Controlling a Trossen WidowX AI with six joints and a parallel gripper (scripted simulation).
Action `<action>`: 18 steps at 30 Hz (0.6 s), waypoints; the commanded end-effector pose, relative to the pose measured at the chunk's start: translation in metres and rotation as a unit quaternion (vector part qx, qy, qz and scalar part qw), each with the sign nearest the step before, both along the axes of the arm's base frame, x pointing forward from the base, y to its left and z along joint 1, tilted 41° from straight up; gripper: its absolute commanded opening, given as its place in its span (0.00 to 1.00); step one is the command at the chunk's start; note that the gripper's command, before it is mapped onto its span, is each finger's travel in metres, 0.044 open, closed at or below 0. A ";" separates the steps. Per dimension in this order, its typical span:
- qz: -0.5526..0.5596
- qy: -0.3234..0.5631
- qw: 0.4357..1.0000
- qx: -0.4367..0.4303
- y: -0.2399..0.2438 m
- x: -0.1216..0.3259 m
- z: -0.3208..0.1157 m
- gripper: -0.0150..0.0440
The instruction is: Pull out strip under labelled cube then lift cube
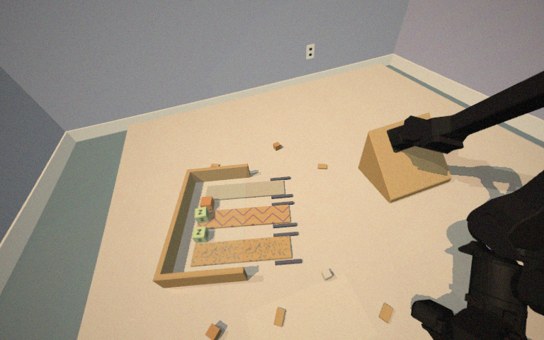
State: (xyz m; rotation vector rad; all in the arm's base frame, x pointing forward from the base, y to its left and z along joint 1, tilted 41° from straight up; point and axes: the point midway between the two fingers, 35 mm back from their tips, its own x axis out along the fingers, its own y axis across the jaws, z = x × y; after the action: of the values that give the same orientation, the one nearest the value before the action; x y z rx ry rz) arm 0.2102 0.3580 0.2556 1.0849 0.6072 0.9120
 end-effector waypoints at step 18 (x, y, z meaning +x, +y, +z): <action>-0.165 -0.006 0.951 -0.261 -0.270 0.148 -0.125 0.93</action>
State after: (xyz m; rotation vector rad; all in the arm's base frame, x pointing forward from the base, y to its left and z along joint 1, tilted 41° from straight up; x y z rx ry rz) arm 0.3580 0.1245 0.1443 0.6923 0.5758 0.4726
